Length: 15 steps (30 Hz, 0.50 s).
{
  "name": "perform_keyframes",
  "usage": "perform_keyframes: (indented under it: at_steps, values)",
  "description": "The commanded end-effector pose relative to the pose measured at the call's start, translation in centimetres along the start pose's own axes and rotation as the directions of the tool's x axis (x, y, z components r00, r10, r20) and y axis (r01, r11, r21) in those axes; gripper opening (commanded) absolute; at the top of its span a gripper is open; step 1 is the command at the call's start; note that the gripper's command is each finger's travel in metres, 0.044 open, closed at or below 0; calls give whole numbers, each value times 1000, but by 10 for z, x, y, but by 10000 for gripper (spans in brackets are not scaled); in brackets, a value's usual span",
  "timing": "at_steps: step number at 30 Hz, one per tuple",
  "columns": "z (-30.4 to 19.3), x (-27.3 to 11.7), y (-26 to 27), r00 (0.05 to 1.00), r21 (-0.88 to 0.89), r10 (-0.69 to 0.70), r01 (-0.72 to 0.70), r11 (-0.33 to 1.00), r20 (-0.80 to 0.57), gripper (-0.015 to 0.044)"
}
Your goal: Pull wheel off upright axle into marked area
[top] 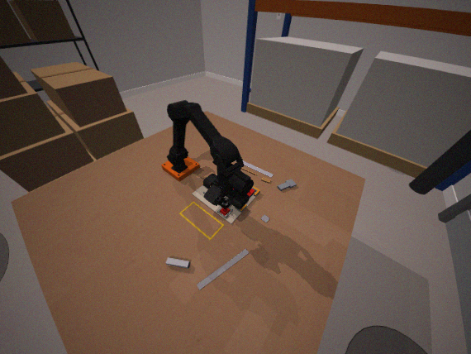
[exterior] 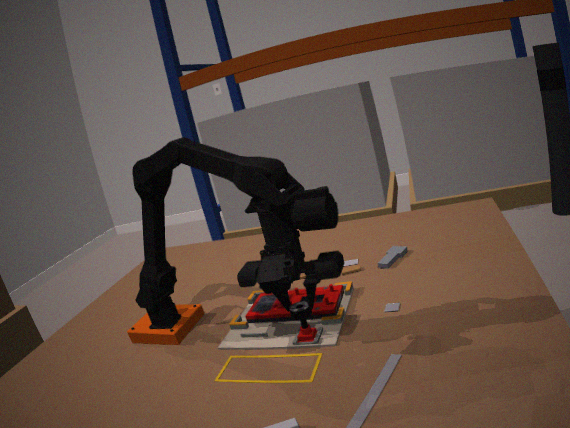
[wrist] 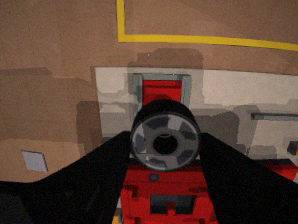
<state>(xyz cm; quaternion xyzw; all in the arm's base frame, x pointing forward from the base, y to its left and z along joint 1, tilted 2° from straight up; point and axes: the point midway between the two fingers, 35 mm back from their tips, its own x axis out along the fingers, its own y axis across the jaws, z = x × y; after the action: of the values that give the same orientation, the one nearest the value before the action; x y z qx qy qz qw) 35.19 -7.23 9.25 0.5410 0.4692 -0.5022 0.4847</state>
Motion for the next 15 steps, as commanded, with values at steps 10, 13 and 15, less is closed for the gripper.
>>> perform_keyframes:
  at_steps: [10, 13, 15]
  values:
    - [1, -6, 1, 1000, 2, 7, -7, 1000, 4, 0]
    - [1, -7, 1, 1000, 2, 7, -7, 1000, 4, 0]
    - [0, -9, 1, 1000, 2, 7, -7, 1000, 4, 0]
